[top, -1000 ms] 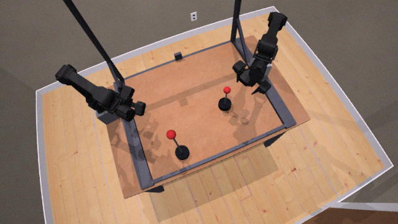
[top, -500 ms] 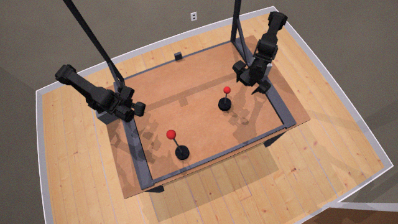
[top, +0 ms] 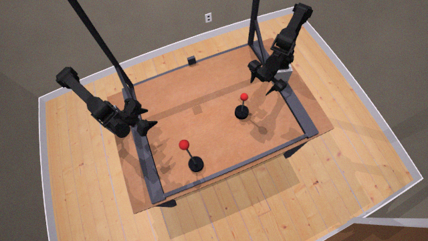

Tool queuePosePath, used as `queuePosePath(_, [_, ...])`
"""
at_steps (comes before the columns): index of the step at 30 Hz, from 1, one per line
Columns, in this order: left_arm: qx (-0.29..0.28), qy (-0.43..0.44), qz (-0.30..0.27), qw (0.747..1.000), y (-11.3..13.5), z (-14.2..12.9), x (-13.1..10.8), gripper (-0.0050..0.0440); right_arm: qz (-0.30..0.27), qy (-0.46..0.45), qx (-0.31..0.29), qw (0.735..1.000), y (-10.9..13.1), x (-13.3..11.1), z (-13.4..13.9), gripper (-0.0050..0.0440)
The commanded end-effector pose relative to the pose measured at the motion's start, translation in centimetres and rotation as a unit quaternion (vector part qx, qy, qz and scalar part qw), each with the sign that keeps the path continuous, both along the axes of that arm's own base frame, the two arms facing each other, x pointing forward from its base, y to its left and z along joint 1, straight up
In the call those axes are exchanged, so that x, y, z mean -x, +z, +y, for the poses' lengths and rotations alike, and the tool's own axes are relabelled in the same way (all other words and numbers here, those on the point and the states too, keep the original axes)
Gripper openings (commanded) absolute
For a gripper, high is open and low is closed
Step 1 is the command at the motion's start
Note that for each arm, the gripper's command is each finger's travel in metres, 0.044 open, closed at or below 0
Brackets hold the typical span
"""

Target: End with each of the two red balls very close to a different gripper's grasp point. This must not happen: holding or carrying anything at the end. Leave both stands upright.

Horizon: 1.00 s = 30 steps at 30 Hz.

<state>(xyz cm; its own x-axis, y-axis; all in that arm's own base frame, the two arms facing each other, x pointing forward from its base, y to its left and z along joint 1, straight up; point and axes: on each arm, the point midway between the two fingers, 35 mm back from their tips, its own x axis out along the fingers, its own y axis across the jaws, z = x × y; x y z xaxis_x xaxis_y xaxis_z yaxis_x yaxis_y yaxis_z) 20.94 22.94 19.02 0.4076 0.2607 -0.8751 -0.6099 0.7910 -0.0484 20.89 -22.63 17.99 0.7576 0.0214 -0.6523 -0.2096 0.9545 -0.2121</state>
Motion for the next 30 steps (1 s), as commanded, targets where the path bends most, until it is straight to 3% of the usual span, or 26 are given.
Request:
queuePosePath(1, [-0.041, 0.004, -0.033, 0.999, -0.4, -1.8, -0.1, 0.0440, -0.042, -0.057, 0.010, 0.997, 1.3, 0.0, -1.2, 0.0440])
queuePosePath(10, [-0.094, 0.008, -0.086, 0.992, -2.4, -5.1, -0.3, 0.0440, -0.103, -0.167, -0.010, 0.981, 1.8, 0.0, -3.2, 0.0440])
queuePosePath(17, [-0.107, 0.009, -0.099, 0.989, -3.0, -5.9, -0.4, 0.0440, -0.148, -0.217, 0.005, 0.965, 2.7, -0.4, -4.7, 0.0440])
queuePosePath(30, [-0.111, 0.009, -0.101, 0.989, -3.3, -6.1, -0.4, 0.0440, -0.237, -0.348, 0.013, 0.907, 3.6, -1.4, -8.3, 0.0440])
